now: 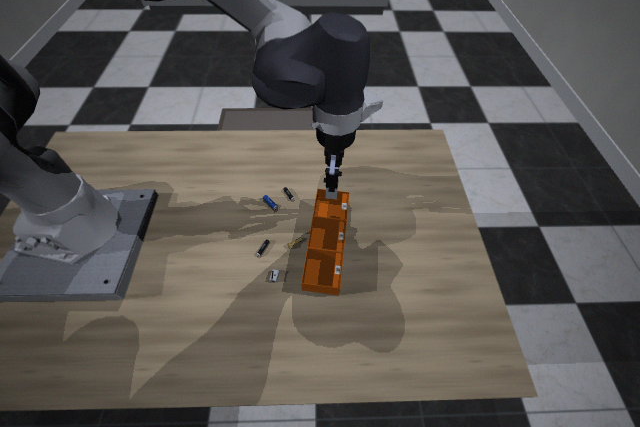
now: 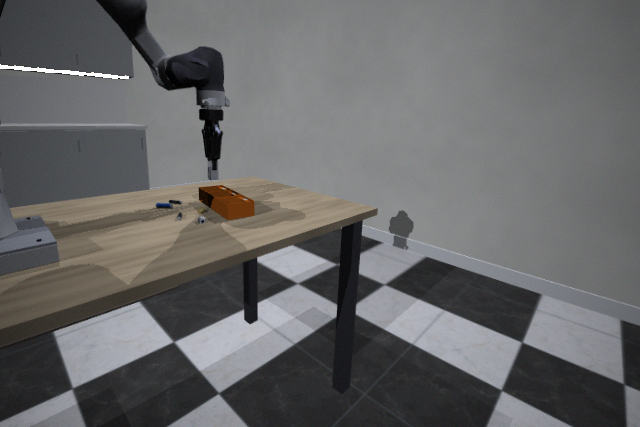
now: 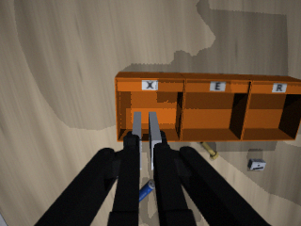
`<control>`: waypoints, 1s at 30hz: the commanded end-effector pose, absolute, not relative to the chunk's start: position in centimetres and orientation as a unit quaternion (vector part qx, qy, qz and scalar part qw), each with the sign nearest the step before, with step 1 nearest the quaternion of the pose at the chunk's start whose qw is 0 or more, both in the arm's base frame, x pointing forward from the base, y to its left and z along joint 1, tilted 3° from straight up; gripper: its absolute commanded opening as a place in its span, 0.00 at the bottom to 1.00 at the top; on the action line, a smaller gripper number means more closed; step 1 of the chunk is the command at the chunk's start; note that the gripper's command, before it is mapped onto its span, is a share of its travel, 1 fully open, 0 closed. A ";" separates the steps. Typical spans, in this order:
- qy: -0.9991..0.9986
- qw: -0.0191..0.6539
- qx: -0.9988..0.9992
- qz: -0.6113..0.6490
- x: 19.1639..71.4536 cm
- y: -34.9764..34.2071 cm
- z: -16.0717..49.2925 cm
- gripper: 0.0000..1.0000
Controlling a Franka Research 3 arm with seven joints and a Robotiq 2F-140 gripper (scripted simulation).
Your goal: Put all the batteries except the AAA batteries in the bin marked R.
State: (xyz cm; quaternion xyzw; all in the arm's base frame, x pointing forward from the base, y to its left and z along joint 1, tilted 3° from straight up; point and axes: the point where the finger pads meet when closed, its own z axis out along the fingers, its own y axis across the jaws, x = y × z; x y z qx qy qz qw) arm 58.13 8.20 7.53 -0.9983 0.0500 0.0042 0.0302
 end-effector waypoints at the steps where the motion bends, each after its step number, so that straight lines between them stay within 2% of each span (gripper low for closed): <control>1: 0.052 0.028 -0.998 0.007 58.0 8.1 7.5 0.05; 12: 0.052 0.028 -0.998 0.007 58.0 8.1 7.5 0.05; 23: 0.052 0.028 -0.998 0.007 58.1 7.5 16.6 0.05; 30: 0.052 0.028 -0.998 0.007 58.1 7.4 18.5 0.05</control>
